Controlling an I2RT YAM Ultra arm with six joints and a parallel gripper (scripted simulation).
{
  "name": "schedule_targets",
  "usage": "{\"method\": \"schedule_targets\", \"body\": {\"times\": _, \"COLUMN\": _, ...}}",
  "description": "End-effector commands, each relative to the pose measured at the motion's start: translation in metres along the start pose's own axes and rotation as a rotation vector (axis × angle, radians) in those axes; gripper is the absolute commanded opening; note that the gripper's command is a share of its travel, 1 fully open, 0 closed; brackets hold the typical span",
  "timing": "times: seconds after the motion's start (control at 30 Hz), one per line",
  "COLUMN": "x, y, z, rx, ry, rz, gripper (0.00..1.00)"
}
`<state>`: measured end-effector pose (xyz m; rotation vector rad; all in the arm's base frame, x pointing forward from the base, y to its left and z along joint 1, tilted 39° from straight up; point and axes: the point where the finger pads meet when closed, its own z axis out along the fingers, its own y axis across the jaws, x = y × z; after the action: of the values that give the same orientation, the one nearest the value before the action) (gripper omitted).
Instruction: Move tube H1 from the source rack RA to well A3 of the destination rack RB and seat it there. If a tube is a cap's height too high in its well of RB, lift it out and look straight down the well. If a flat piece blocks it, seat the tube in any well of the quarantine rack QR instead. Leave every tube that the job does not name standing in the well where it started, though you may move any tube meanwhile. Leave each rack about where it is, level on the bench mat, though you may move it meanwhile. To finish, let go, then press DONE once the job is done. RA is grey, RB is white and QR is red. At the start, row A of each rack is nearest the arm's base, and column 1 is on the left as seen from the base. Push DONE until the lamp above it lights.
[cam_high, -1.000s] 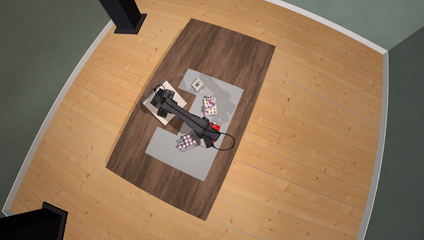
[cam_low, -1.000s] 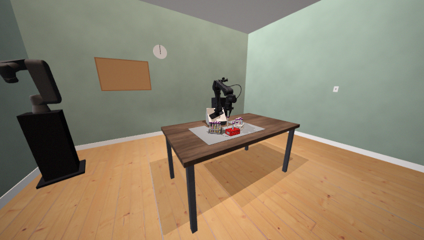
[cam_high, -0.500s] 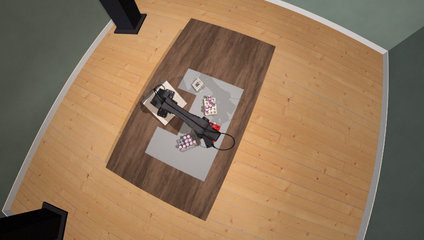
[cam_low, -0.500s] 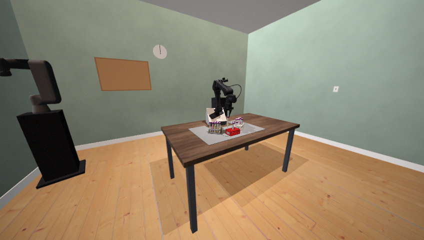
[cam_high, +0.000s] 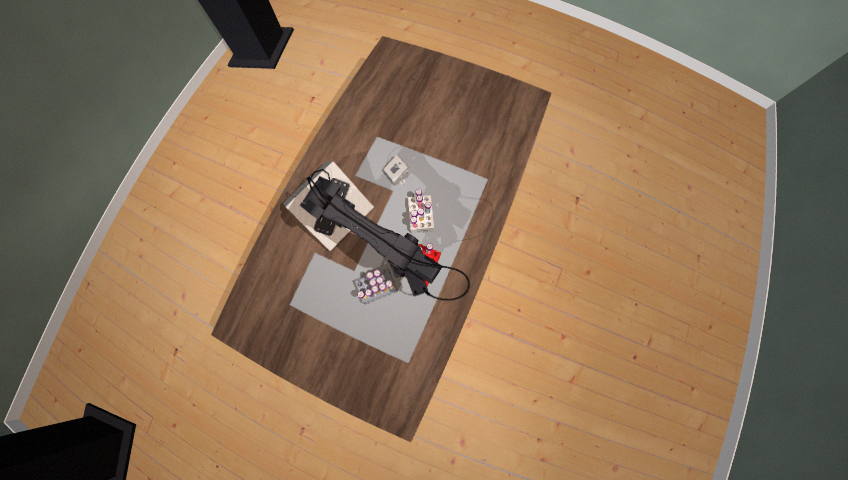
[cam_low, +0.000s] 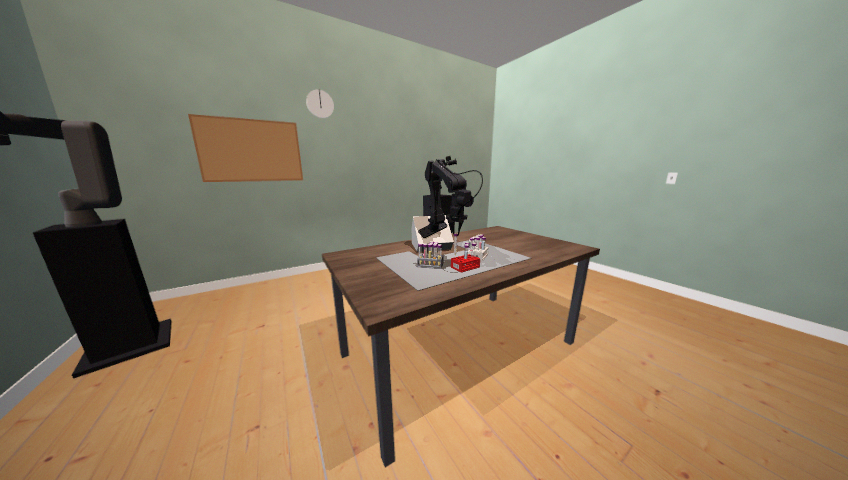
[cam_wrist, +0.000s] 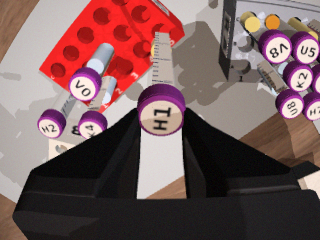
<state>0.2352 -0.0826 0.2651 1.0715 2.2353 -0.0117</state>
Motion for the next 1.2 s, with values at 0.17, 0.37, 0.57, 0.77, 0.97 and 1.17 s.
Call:
{"method": "schedule_targets", "body": {"times": 0.17, "x": 0.000, "y": 0.002, "z": -0.003, "rx": -0.018, "ry": -0.031, "rz": 0.000, "gripper": 0.00}}
{"method": "schedule_targets", "body": {"times": 0.37, "x": -0.012, "y": 0.005, "z": -0.012, "rx": -0.036, "ry": -0.066, "rz": 0.009, "gripper": 0.00}}
{"method": "schedule_targets", "body": {"times": 0.57, "x": -0.012, "y": 0.004, "z": -0.007, "rx": -0.032, "ry": -0.055, "rz": 0.006, "gripper": 0.00}}
{"method": "schedule_targets", "body": {"times": 0.77, "x": -0.001, "y": -0.001, "z": 0.003, "rx": -0.017, "ry": -0.027, "rz": 0.000, "gripper": 0.00}}
{"method": "schedule_targets", "body": {"times": 0.97, "x": -0.012, "y": 0.005, "z": -0.001, "rx": -0.027, "ry": -0.046, "rz": 0.005, "gripper": 0.00}}
{"method": "schedule_targets", "body": {"times": 1.17, "x": -0.009, "y": 0.003, "z": 0.006, "rx": -0.017, "ry": -0.033, "rz": 0.003, "gripper": 0.00}}
